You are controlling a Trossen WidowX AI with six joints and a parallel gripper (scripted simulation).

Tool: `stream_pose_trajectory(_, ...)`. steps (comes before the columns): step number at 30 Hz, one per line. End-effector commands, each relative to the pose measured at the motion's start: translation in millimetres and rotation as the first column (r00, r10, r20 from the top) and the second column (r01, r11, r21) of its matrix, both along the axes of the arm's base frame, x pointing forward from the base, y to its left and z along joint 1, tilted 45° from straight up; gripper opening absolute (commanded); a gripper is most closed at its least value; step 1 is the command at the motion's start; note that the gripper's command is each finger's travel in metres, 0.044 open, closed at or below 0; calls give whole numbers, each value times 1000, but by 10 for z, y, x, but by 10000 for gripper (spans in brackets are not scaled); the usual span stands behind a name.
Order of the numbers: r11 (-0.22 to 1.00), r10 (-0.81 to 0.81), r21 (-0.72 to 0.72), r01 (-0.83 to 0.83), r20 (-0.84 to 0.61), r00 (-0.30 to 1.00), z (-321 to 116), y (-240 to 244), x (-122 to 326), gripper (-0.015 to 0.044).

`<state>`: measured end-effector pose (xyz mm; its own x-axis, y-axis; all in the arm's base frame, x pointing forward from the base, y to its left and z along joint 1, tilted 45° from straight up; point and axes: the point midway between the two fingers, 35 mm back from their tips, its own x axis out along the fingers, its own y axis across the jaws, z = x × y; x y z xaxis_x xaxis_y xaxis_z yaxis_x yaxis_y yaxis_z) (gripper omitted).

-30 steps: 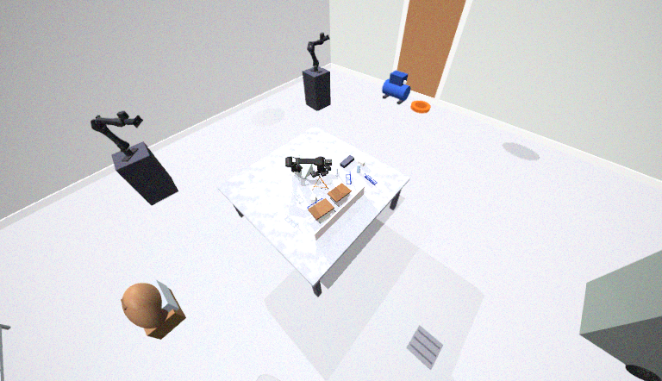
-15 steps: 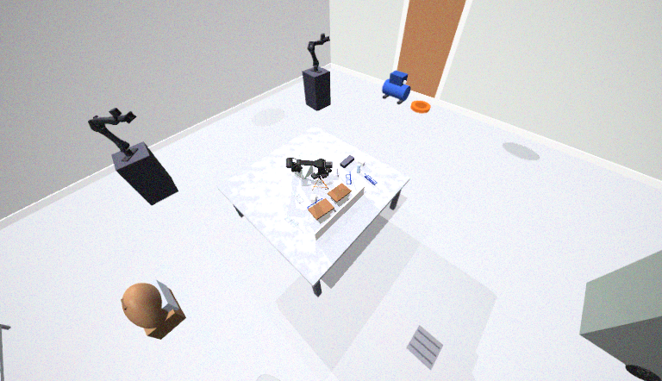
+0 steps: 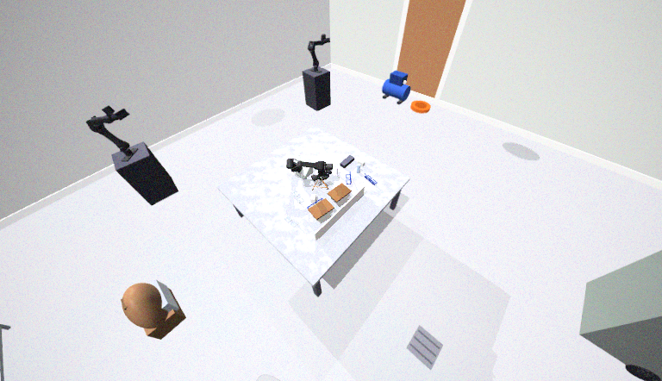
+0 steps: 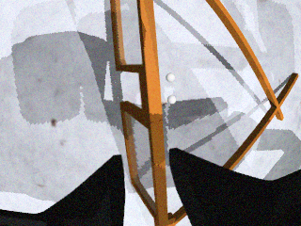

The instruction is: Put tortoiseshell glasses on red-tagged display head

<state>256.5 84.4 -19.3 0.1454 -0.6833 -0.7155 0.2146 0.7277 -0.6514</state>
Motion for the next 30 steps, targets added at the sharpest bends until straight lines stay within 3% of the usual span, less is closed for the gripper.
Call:
stream_pose_trajectory(1, 1000, 4, -8, -4, -7, 1000, -36, -42, -7, 120)
stream_pose_trajectory(13, 1000, 4, -8, -4, -7, 1000, -3, -79, -18, 120)
stream_pose_trajectory(30, 1000, -1, -7, 1, -8, 1000, -23, -61, -15, 7)
